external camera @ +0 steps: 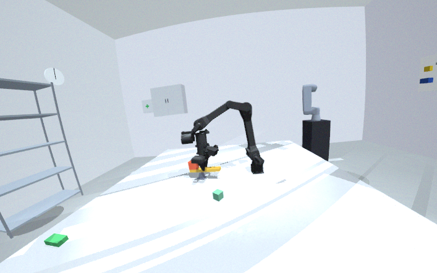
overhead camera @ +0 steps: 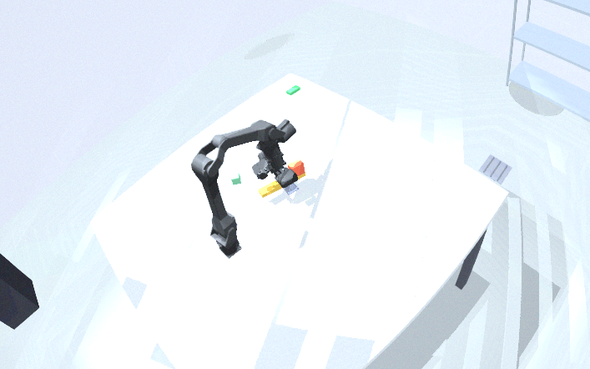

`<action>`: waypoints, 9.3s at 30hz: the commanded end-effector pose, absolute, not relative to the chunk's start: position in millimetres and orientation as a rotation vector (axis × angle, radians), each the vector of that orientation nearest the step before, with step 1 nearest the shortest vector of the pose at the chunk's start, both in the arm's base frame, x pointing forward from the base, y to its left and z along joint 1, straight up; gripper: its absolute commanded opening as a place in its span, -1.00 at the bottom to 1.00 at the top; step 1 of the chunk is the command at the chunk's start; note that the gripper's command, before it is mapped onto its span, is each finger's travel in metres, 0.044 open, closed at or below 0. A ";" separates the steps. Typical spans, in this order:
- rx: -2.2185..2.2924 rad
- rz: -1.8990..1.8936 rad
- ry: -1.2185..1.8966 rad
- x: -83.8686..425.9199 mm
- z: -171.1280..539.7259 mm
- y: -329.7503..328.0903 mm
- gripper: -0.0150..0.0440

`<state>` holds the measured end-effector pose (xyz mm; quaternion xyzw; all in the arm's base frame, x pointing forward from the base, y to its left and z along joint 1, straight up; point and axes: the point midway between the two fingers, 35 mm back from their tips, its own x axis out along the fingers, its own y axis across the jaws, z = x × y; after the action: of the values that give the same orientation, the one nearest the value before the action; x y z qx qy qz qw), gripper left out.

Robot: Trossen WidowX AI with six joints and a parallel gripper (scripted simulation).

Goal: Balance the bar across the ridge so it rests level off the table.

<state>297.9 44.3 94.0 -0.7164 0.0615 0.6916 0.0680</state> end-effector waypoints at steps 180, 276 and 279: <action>-2.155 2.090 0.187 295.7 92.4 44.1 -0.49; -2.156 2.089 0.187 298.9 148.9 44.5 1.00; -2.156 2.090 0.188 294.4 184.4 43.8 1.00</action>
<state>297.0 44.2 157.0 -0.7117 0.0629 0.6965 0.0659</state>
